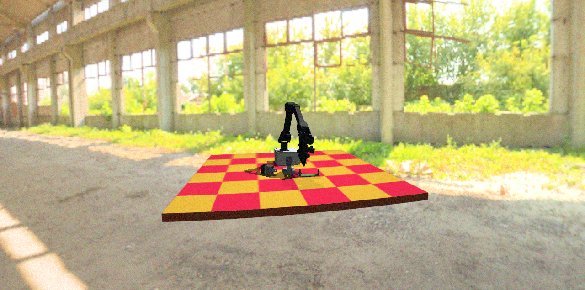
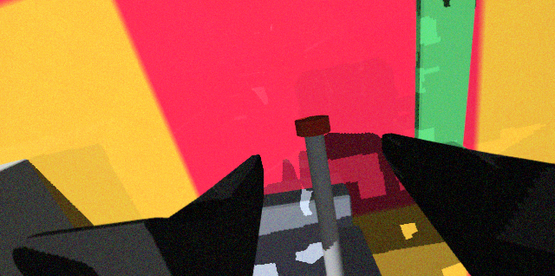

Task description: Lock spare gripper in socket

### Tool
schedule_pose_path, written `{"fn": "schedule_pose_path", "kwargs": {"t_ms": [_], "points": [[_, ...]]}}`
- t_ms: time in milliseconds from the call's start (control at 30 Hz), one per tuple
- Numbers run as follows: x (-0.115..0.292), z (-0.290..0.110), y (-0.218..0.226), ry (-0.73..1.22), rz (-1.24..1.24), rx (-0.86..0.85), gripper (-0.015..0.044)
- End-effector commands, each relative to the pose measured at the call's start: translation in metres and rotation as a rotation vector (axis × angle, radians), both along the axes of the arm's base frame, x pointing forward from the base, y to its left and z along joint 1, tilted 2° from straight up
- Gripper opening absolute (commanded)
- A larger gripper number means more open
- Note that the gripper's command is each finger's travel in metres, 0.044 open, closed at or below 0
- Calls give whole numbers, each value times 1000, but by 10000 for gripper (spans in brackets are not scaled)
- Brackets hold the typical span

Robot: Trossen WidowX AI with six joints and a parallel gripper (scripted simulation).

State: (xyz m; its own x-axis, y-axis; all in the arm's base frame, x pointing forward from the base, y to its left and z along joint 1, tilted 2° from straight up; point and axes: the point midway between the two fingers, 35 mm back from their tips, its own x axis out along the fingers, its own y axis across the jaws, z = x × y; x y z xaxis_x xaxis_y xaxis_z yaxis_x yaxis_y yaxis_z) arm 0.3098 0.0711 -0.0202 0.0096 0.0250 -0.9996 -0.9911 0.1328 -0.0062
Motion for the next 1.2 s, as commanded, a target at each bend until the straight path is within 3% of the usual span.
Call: {"fn": "schedule_pose_path", "kwargs": {"t_ms": [0,167,533,833,1167], "points": [[-3,-6,0,11,-5,2,300],[-3,-6,0,11,-5,2,300],[-3,-6,0,11,-5,2,11],[-3,-6,0,11,-5,12,0],[-3,4,4,0,2,154,0]]}}
